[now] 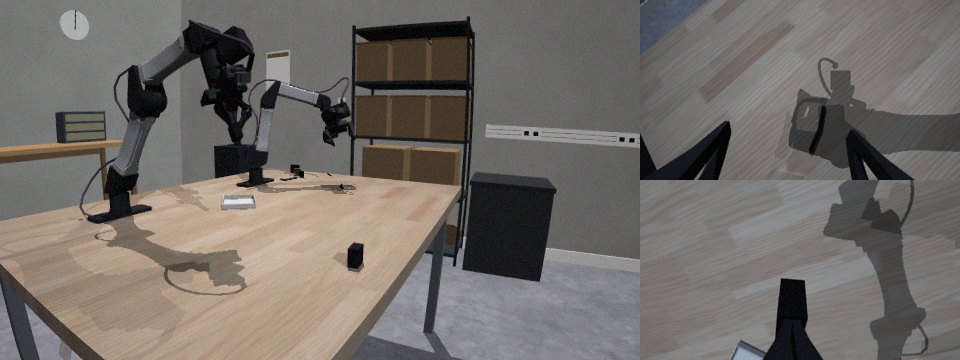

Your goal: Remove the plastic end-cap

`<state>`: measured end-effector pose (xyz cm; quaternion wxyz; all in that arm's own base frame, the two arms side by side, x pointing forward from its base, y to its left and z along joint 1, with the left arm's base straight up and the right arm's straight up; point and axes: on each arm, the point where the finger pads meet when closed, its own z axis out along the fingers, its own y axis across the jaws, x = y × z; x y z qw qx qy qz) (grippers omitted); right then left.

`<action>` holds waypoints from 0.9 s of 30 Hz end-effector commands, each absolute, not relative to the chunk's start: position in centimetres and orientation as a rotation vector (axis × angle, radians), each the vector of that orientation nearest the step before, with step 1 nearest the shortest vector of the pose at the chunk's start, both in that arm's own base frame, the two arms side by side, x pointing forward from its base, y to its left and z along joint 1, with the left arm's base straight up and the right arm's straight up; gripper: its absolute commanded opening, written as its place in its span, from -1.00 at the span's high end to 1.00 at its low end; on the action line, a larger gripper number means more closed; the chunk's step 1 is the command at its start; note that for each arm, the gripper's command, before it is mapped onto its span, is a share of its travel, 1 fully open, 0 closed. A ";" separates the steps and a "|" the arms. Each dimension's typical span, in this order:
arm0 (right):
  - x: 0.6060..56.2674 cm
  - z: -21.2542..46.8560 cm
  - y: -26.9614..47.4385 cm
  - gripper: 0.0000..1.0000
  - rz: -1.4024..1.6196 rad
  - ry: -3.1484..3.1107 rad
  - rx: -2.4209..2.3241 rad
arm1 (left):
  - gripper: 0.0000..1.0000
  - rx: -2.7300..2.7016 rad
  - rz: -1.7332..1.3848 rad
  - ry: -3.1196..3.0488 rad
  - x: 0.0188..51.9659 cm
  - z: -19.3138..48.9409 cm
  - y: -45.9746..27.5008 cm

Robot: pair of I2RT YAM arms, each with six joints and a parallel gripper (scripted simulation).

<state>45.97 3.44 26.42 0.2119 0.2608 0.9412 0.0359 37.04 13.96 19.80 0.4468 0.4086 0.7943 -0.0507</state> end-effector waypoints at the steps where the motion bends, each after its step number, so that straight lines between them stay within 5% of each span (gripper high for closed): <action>1: 45.9 27.3 3.4 1.00 0.109 2.592 0.717 | -1.00 1.018 -0.105 1.953 37.1 20.5 14.0; 27: 45.9 27.3 3.4 1.00 0.109 2.592 0.717 | -1.00 1.006 -0.124 1.950 35.9 21.6 15.5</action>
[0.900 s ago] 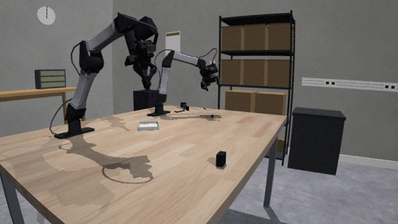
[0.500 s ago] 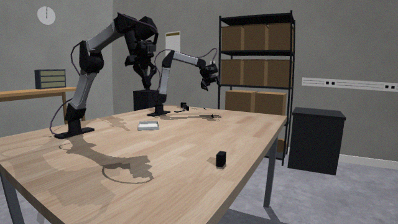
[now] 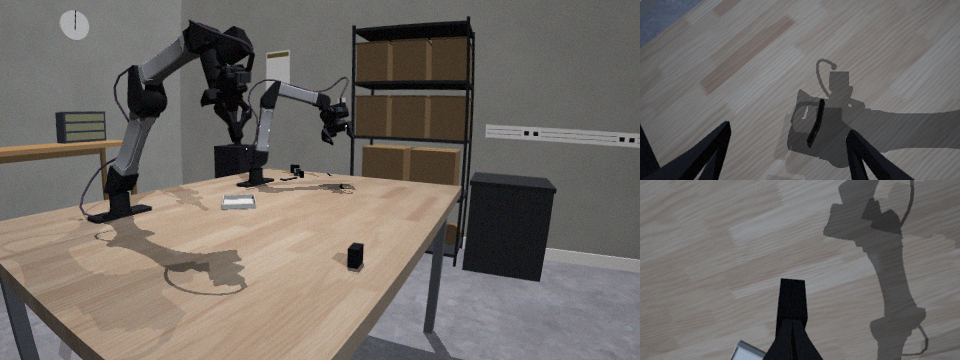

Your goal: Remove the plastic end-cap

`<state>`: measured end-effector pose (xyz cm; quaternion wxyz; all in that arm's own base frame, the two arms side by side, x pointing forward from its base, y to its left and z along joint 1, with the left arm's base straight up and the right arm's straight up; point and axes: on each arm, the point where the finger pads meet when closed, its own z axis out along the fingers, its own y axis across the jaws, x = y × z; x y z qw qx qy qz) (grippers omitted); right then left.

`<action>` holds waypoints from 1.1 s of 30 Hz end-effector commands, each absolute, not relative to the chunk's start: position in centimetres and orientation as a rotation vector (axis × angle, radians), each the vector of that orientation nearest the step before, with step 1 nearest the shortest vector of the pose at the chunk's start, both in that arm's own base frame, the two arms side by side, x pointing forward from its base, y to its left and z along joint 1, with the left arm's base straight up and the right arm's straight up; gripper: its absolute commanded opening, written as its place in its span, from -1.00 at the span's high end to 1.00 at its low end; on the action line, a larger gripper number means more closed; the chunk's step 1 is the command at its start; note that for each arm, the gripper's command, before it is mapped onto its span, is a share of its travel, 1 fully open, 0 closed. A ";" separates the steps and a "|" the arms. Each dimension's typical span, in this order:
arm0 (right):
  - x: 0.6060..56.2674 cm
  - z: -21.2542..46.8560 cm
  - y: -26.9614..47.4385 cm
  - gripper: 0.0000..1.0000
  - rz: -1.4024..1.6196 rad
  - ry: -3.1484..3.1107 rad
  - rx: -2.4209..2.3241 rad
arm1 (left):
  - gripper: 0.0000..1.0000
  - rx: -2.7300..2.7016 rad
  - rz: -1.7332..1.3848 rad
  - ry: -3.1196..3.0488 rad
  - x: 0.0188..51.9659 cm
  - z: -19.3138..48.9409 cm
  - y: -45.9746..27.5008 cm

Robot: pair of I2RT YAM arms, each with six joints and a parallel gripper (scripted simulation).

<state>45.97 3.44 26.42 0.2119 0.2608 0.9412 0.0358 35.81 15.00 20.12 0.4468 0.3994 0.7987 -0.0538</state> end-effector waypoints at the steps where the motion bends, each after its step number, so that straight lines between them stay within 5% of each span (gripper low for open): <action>1: 45.9 27.3 3.4 1.00 0.109 2.592 0.717 | -1.00 1.004 -0.128 1.952 35.7 21.8 15.9; 15: 46.9 30.6 7.5 1.00 0.272 2.506 0.490 | -1.00 1.079 -0.262 1.891 34.0 22.6 10.2; 33: 51.1 29.5 15.5 1.00 0.794 2.302 0.545 | -1.00 1.376 -0.779 1.582 35.0 20.2 -12.9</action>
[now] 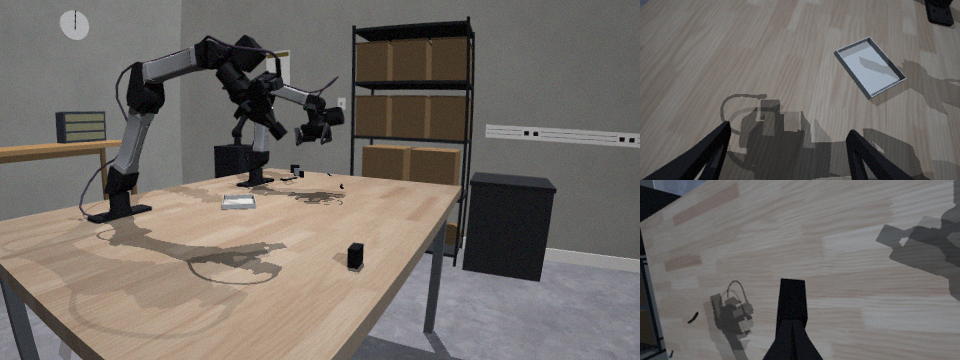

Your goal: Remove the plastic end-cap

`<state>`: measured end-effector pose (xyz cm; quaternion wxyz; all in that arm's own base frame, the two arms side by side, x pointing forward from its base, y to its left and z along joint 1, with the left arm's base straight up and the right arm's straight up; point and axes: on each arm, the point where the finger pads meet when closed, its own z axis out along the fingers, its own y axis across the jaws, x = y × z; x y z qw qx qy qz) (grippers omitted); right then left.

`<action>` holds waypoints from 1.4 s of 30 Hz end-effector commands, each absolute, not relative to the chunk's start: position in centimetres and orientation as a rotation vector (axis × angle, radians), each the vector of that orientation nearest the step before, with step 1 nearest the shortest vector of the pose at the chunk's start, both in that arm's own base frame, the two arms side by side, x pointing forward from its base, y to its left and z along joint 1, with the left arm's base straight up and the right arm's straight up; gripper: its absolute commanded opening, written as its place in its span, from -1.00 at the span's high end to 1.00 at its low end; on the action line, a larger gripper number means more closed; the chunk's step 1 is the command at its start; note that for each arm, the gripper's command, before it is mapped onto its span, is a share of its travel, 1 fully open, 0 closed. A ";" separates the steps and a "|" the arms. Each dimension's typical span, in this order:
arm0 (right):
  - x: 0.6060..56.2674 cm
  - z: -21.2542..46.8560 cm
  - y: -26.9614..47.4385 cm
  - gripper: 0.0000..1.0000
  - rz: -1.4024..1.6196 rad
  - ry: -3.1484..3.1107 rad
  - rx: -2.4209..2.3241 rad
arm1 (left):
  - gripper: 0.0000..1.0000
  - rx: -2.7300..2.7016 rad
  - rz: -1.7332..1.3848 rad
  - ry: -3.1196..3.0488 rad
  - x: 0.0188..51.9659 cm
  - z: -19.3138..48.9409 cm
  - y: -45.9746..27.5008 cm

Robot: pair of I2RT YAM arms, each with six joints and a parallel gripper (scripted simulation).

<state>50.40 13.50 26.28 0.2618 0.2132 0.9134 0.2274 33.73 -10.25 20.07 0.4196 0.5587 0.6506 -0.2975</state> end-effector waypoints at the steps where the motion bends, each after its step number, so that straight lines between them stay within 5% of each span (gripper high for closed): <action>1: 51.1 29.1 15.8 1.00 0.816 2.301 0.549 | -1.00 1.392 -0.813 1.571 34.9 19.8 -14.1; 23: 45.0 22.8 22.0 1.00 1.475 2.090 0.480 | -1.00 1.642 -1.224 1.223 32.9 18.5 -33.2; 42: 33.2 17.4 24.3 1.00 1.868 2.122 0.392 | -1.00 1.696 -1.305 1.147 32.8 17.4 -37.8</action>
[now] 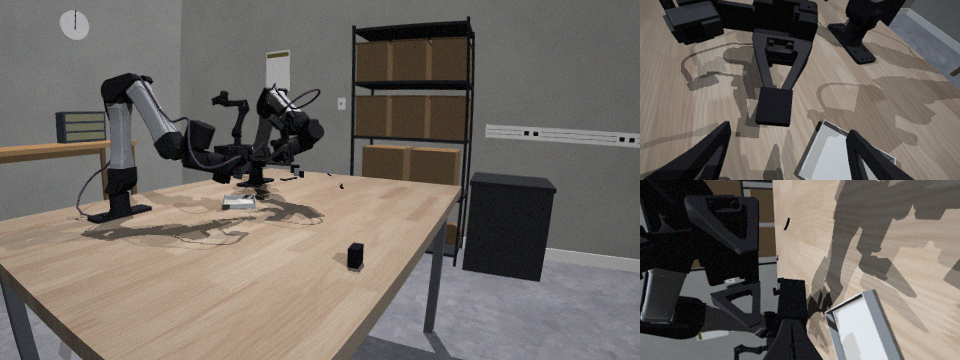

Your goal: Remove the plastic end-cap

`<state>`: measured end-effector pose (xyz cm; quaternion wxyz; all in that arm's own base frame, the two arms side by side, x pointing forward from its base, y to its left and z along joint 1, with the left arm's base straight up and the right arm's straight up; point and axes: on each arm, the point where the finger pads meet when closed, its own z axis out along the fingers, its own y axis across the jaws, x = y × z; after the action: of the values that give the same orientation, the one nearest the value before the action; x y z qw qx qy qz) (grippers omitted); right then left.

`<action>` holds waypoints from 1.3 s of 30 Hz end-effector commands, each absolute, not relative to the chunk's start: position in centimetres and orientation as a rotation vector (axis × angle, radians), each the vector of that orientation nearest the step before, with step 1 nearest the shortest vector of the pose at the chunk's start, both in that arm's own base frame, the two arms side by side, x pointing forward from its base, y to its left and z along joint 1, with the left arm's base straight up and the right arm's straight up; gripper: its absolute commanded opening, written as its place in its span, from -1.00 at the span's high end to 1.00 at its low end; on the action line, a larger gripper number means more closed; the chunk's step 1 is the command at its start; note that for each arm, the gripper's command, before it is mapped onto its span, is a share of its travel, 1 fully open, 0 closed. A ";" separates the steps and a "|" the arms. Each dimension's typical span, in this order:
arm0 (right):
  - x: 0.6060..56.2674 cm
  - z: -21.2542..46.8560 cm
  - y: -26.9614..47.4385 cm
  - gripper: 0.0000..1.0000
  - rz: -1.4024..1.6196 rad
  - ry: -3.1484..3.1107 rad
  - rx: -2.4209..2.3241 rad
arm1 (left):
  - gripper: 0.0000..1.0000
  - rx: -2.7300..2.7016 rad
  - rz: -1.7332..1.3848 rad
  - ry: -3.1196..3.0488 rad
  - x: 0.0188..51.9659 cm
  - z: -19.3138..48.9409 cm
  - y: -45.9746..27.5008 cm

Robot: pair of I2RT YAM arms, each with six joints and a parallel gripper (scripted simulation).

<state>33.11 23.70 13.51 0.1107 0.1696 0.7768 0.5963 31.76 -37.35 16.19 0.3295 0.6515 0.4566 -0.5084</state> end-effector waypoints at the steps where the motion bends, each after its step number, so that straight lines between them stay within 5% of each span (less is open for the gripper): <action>1: 32.9 17.2 24.5 1.00 1.875 2.132 0.393 | -1.00 1.698 -1.286 1.123 32.7 18.6 -37.7; 37: 32.9 18.3 24.8 1.00 1.870 2.132 0.387 | -1.00 1.699 -1.303 1.151 33.2 18.4 -37.7; 39: 32.9 18.3 24.8 1.00 1.870 2.131 0.386 | -0.55 1.700 -1.289 1.131 33.3 18.5 -37.7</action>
<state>32.45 24.65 16.24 0.1233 0.1451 0.7463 0.6378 32.46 -37.62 17.09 0.3353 0.6524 0.4533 -0.5065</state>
